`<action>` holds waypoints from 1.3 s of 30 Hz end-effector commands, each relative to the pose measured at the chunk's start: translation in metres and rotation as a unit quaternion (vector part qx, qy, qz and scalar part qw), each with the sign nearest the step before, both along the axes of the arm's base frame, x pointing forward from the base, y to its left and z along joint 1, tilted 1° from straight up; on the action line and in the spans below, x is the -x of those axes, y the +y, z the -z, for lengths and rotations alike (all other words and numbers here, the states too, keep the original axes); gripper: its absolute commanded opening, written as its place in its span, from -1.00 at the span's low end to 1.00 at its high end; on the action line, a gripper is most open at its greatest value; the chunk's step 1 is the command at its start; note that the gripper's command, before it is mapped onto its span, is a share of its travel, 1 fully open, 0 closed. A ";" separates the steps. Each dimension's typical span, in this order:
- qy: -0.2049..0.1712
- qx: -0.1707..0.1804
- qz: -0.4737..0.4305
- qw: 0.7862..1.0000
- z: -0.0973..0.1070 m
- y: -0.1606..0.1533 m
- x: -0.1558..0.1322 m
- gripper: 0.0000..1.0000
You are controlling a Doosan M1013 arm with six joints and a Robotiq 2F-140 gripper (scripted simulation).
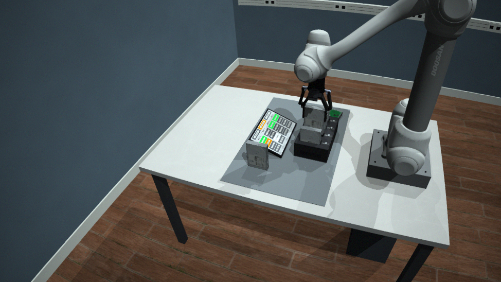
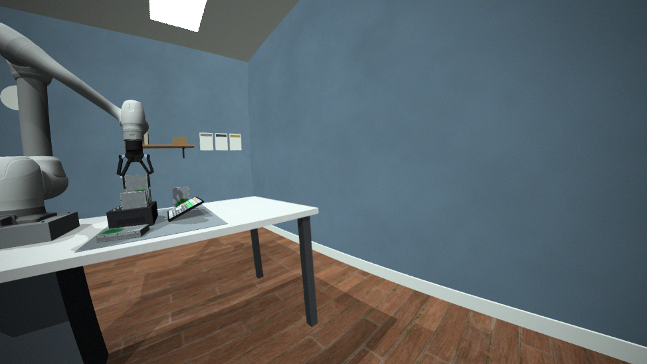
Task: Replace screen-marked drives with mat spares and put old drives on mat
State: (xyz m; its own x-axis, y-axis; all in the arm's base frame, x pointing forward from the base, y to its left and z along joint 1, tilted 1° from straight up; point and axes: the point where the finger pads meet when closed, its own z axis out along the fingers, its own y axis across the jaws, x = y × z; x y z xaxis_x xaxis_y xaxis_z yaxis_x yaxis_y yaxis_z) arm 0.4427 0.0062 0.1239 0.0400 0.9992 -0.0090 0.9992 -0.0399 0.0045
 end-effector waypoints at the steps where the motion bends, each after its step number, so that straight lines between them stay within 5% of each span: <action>1: -0.001 0.000 0.000 1.000 0.000 0.000 0.000 -0.80; 39: -0.001 0.000 0.000 1.000 0.008 0.000 0.000 -0.80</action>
